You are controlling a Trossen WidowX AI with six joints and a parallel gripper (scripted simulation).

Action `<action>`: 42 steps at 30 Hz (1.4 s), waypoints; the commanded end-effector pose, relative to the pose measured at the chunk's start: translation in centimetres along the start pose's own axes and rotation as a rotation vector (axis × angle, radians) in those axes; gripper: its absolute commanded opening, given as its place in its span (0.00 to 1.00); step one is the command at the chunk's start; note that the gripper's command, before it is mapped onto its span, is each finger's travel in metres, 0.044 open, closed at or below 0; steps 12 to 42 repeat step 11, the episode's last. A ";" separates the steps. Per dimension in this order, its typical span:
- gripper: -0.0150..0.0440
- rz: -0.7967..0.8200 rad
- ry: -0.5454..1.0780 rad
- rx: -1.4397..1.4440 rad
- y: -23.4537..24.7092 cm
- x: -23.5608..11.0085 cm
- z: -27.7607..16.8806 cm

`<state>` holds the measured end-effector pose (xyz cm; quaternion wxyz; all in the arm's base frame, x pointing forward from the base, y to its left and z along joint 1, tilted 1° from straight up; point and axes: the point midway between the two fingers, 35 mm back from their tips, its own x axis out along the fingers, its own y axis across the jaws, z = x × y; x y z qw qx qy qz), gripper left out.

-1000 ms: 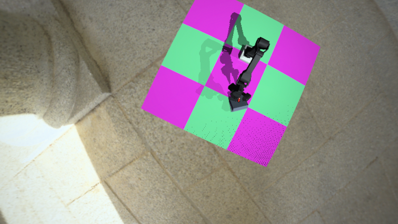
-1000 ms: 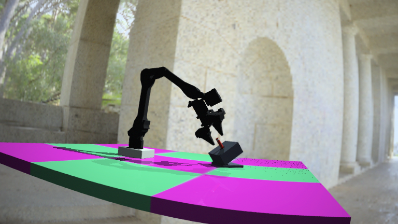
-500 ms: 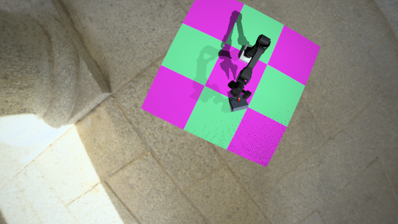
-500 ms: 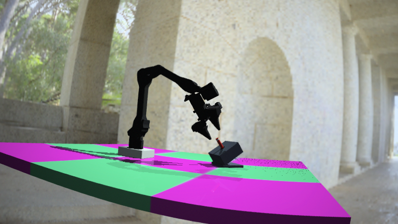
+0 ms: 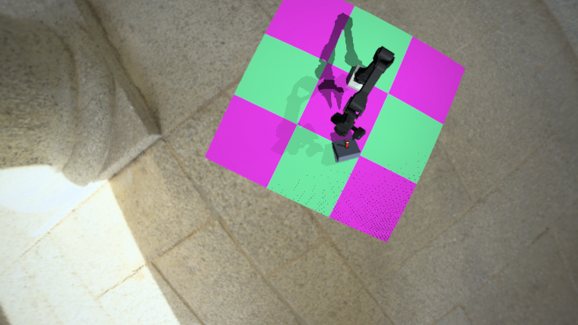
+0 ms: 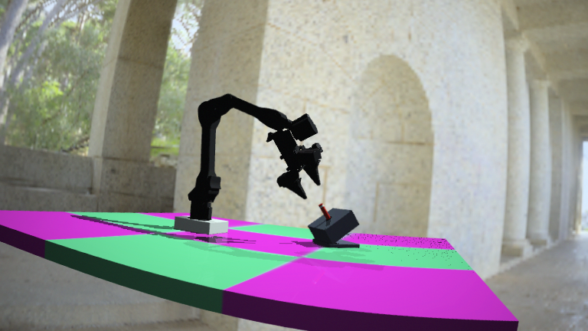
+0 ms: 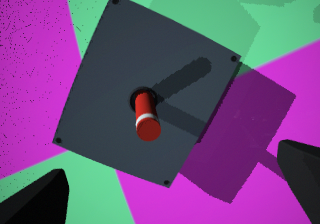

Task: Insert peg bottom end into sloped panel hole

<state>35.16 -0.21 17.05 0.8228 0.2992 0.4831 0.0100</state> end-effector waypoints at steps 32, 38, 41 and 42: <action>1.00 0.007 -0.002 -0.008 0.1 -1.5 0.0; 1.00 0.007 -0.002 -0.008 0.1 -1.5 0.0; 1.00 0.007 -0.002 -0.008 0.1 -1.5 0.0; 1.00 0.007 -0.002 -0.008 0.1 -1.5 0.0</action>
